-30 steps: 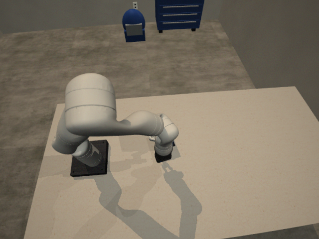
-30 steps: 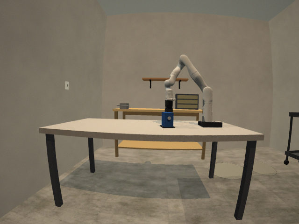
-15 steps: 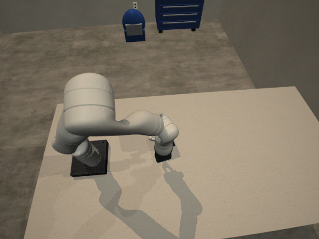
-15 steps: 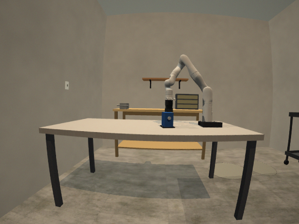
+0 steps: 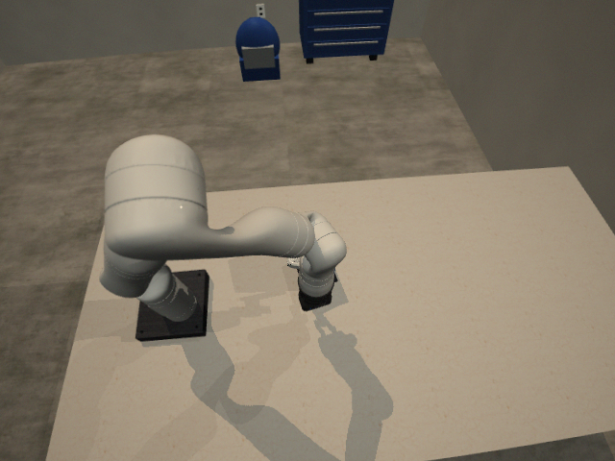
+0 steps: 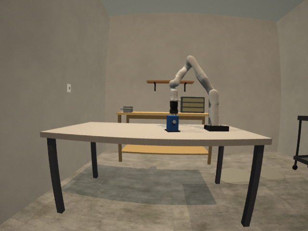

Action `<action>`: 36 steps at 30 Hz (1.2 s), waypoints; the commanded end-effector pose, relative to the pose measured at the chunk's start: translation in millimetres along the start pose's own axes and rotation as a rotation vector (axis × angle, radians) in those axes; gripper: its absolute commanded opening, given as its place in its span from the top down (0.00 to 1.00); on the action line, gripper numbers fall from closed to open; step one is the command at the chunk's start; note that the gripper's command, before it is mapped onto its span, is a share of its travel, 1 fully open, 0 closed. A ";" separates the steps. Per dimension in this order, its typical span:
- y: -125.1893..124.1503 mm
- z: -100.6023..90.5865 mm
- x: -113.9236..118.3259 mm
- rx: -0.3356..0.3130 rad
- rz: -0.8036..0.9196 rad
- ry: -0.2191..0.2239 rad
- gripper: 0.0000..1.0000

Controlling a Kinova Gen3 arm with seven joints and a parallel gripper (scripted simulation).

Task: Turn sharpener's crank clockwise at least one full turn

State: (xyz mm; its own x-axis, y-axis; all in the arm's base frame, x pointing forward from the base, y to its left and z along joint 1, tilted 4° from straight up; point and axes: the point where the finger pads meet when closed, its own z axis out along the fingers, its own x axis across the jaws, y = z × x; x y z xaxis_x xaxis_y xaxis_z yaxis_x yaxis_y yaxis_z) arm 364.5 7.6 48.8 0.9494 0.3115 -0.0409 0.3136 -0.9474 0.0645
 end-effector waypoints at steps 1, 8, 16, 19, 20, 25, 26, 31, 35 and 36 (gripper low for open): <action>0.3 -6.9 2.7 -0.002 0.000 0.006 1.00; 0.2 -20.7 10.4 -0.002 0.000 0.006 1.00; 0.2 -30.4 20.4 -0.002 0.000 0.006 1.00; 0.2 -34.0 26.0 -0.002 0.000 0.006 1.00; 0.2 -35.0 27.7 -0.002 0.000 0.006 1.00; 0.2 -38.1 35.1 -0.002 0.000 0.006 1.00; 0.2 -38.5 36.2 -0.002 0.000 0.006 1.00; 0.2 -39.2 38.9 -0.002 0.000 0.006 1.00; 0.2 -39.6 40.7 -0.002 0.000 0.006 1.00; 0.2 -39.7 40.9 -0.002 0.000 0.006 1.00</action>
State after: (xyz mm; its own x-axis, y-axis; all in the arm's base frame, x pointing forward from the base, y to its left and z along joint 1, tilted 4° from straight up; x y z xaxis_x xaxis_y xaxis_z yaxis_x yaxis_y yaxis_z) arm 402.0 22.5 85.8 0.9495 0.3113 -0.0392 0.3133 -0.9474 0.0659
